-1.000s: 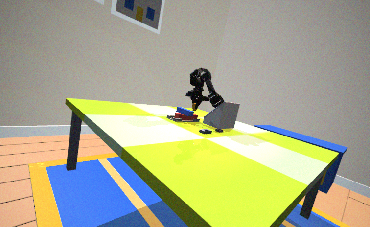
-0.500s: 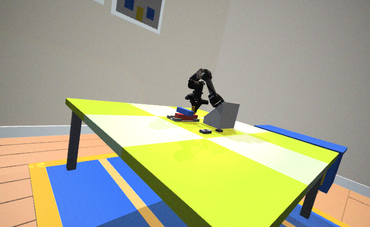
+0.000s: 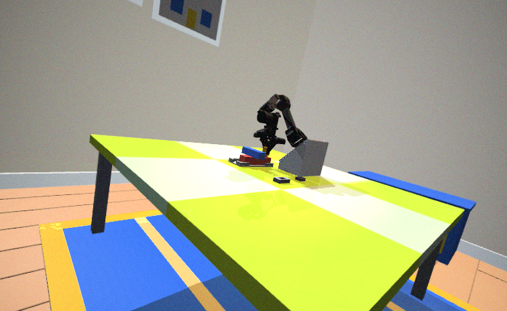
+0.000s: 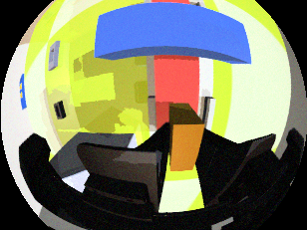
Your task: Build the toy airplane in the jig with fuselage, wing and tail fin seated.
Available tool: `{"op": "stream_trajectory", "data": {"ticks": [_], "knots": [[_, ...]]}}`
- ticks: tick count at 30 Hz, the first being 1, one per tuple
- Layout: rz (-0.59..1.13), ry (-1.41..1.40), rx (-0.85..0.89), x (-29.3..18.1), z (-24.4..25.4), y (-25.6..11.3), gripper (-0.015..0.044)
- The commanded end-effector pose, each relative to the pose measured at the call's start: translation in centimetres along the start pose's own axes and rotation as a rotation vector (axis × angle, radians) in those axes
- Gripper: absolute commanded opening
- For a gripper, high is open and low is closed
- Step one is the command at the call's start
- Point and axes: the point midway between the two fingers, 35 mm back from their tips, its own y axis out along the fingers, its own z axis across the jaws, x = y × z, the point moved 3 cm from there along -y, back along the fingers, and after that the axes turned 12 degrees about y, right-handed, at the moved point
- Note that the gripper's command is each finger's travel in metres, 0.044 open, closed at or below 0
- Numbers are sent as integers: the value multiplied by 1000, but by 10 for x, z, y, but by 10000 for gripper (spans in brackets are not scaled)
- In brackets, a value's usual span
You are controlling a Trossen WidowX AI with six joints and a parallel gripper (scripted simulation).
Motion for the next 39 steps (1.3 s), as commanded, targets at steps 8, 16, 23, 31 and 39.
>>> {"op": "stream_trajectory", "data": {"ticks": [8, 16, 23, 31, 39], "knots": [[1, 2, 0, 0, 0, 0, 210], [1, 2, 0, 0, 0, 0, 260], [1, -2, 12, 3, 4, -58, 260], [-2, -1, -2, 3, 4, -91, 260], [-2, -1, -2, 4, 3, -91, 260]]}}
